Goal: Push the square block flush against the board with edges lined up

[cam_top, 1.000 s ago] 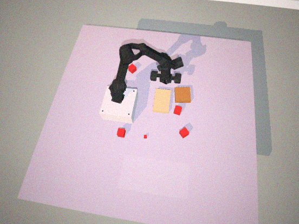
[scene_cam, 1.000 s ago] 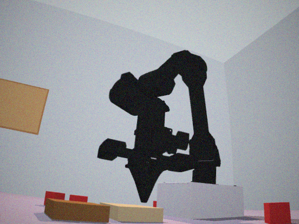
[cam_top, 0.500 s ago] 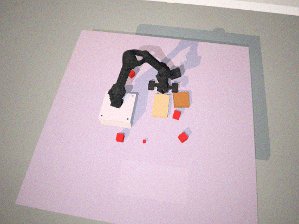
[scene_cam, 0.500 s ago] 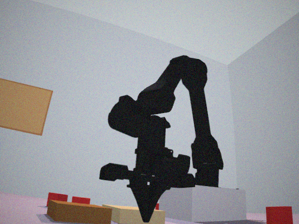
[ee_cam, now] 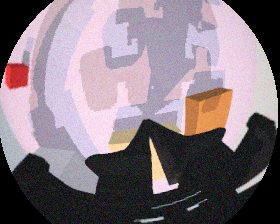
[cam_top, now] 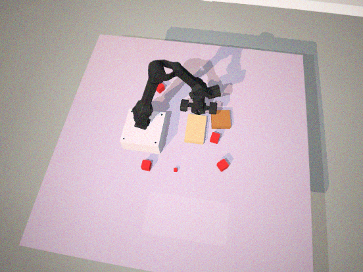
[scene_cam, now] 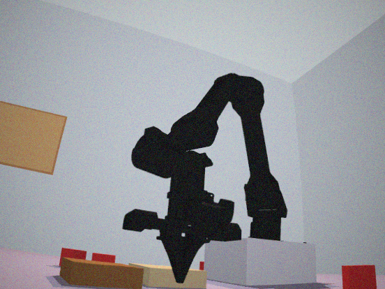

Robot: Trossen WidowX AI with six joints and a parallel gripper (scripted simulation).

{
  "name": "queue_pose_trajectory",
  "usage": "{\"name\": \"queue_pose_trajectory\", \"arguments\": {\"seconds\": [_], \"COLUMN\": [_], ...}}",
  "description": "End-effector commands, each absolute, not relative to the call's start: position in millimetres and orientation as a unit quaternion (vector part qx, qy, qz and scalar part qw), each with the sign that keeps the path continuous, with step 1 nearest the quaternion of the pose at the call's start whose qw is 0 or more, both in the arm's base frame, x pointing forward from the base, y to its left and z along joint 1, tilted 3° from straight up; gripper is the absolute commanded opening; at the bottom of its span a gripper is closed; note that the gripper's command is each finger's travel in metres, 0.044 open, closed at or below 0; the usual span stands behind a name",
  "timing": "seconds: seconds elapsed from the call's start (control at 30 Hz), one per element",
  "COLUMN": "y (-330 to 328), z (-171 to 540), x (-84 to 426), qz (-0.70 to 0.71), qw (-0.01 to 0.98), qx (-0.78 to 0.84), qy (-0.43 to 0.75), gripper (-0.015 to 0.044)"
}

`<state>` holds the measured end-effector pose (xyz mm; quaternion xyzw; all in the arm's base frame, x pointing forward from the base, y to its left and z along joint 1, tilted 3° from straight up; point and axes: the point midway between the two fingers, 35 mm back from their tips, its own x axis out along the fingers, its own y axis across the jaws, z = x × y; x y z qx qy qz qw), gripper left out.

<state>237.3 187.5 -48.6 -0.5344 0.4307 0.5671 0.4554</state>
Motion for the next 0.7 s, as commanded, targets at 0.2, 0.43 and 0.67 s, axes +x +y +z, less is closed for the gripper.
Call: {"name": "queue_pose_trajectory", "arguments": {"seconds": [0.2, 0.43, 0.67], "y": [167, 159, 159], "z": [-52, -53, -53], "x": [237, 238, 238], "qz": [0.565, 0.565, 0.565], "qw": [0.45, 0.45, 0.45], "qx": [-0.535, -0.535, -0.535], "qy": [0.437, 0.437, 0.437], "gripper": [0.0, 0.0, 0.0]}}
